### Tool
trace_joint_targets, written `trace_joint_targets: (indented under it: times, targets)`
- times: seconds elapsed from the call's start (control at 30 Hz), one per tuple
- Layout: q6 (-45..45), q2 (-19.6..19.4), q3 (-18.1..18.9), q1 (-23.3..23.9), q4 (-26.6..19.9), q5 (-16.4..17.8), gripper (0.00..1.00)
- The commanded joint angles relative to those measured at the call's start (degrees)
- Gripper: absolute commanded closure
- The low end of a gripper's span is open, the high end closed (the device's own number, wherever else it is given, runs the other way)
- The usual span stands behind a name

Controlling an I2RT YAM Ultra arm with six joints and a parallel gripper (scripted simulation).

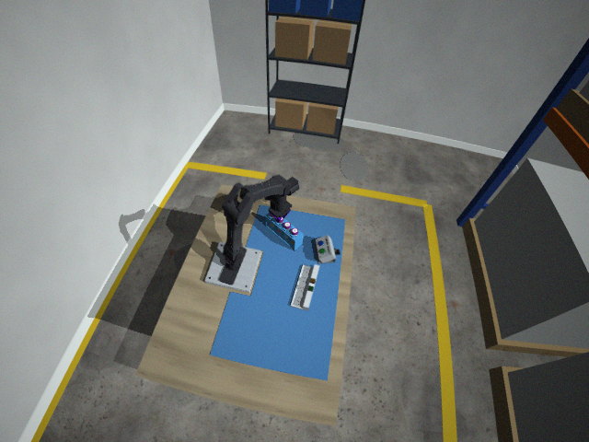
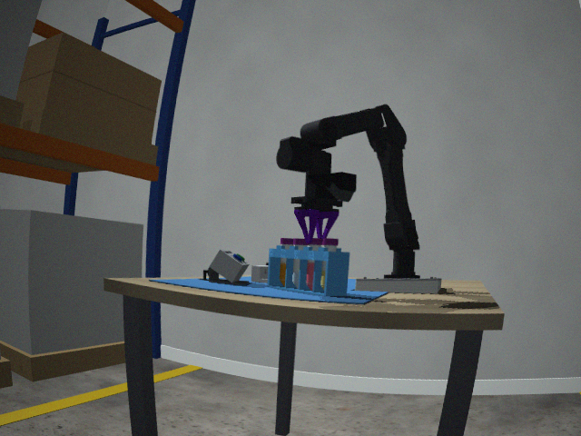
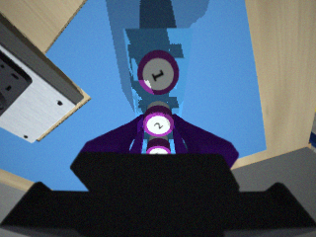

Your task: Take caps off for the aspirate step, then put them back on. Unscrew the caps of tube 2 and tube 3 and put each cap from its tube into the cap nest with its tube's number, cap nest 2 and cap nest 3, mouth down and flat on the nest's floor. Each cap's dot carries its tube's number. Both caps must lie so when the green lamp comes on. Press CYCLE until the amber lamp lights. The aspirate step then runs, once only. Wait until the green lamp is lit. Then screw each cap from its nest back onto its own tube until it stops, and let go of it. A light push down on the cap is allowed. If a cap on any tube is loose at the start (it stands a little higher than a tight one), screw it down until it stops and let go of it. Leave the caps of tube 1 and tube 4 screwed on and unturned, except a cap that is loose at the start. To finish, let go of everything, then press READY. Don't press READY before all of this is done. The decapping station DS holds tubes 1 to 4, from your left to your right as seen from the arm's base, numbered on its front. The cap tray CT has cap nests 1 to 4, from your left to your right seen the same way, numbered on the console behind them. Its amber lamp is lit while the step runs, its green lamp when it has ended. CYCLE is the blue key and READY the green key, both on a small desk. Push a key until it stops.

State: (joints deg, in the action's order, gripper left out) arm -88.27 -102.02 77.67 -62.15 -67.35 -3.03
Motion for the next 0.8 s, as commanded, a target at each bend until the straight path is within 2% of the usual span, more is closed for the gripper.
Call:
trace_joint_targets:
  times: [0.0,0.23,0.27,0.67,0.77]
  targets:
    - [-11.8,0.3,0.3,0.0,0.1,0.0,1.0]
    - [-11.8,0.3,0.3,0.0,0.1,0.0,1.0]
    - [-11.8,0.3,0.3,0.0,0.1,0.0,0.51]
    - [-11.8,0.3,0.3,0.0,0.1,0.0,0.51]
    - [2.5,0.3,0.3,0.0,0.1,0.0,0.51]
